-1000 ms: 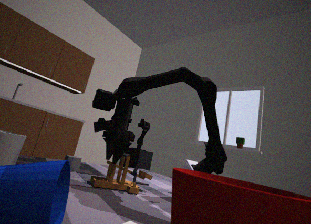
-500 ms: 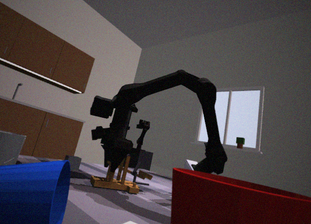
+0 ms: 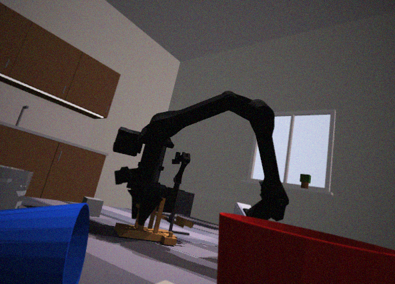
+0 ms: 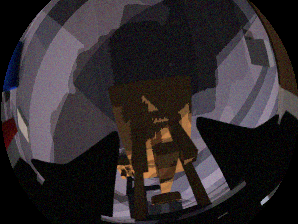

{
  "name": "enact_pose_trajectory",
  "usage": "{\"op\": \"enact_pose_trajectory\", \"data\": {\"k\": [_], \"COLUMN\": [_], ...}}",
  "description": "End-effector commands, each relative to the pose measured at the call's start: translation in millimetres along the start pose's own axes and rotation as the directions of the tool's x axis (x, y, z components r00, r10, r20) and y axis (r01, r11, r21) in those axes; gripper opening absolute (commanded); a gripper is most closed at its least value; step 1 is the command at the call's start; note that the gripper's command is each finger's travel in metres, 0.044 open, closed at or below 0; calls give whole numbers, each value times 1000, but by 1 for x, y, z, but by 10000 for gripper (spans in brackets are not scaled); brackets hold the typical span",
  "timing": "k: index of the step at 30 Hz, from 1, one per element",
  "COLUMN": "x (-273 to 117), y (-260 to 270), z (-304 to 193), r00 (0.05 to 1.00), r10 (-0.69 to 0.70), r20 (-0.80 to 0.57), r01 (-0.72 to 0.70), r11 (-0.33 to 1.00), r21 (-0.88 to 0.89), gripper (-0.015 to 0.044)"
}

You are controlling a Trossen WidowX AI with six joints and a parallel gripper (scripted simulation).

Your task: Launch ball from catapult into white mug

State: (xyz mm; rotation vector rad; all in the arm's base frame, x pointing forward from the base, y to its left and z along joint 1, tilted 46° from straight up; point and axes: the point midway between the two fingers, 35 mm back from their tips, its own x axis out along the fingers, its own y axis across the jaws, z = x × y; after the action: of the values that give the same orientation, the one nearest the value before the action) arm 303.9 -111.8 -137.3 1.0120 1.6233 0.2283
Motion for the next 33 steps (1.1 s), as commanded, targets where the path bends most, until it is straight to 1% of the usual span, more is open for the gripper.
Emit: {"op": "enact_pose_trajectory", "data": {"k": [1, 6, 12, 14, 16, 18, 20, 33], "x": [-1, -1, -1, -12, -39, -51, -51, -32], "y": [0, 0, 0, 0, 0, -1, -1, 0], "z": [0, 0, 0, 1, 1, 0, 0, 2], "r00": [1000, 1000, 1000, 1000, 1000, 1000, 1000, 1000], "r10": [0, 0, 0, 0, 0, 0, 0, 2], "r20": [1, 1, 1, 1, 1, 1, 1, 1], "r01": [0, 0, 0, 0, 0, 0, 0, -2], "r11": [1000, 1000, 1000, 1000, 1000, 1000, 1000, 1000], "r21": [0, 0, 0, 1, 1, 1, 1, 3], "gripper": [282, 151, 111, 59, 6, 0, 0, 0]}}
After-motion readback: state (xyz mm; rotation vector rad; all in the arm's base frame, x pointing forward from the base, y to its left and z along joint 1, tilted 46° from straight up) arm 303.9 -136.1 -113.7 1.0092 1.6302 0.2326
